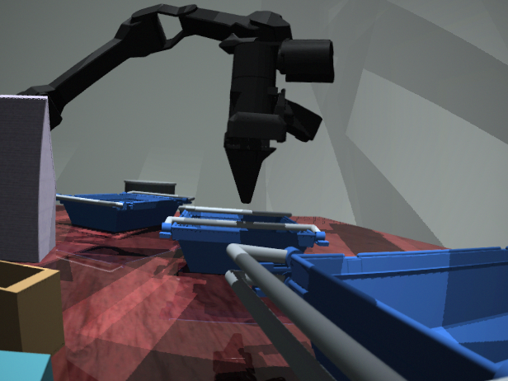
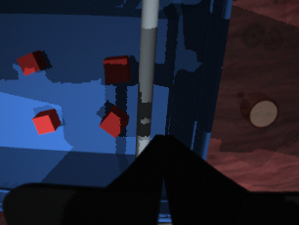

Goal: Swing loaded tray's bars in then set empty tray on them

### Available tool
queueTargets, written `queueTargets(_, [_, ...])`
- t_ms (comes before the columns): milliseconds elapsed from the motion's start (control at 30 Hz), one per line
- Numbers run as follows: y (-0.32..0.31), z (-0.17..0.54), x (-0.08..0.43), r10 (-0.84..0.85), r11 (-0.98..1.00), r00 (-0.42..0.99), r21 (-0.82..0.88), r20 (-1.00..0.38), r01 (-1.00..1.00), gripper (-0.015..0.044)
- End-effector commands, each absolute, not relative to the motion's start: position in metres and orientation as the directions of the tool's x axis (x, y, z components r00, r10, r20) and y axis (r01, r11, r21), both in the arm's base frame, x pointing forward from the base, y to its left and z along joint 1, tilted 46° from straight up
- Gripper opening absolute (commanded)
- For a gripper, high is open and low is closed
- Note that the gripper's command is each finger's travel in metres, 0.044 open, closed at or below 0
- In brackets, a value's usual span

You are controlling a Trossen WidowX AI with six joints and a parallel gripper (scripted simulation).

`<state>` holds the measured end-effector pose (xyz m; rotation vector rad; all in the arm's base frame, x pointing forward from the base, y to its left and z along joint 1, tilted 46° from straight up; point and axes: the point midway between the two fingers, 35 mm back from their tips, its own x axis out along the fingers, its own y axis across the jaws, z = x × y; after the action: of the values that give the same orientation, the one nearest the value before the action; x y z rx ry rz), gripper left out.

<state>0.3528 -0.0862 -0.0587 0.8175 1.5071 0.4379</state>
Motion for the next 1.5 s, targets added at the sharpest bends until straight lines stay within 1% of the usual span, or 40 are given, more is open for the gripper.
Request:
queueTargets(0, [-0.086, -0.059, 0.353, 0.714, 0.671, 0.058, 0.705, -0.698, 0.229, 0.0])
queueTargets(833, [-0.086, -0.059, 0.353, 0.714, 0.671, 0.058, 0.705, -0.698, 0.229, 0.0])
queueTargets(1100, [-0.092, -0.054, 0.353, 0.713, 0.672, 0.058, 0.705, -0.699, 0.229, 0.021])
queueTargets(1367, [-0.148, 0.004, 0.345, 0.713, 0.672, 0.057, 0.704, -0.699, 0.229, 0.042])
queueTargets(1400, [-0.125, -0.015, 0.352, 0.714, 0.674, 0.053, 0.705, -0.699, 0.221, 0.044])
queueTargets(1467, [-0.107, 0.001, 0.359, 0.701, 0.698, 0.05, 0.699, -0.711, 0.154, 0.044])
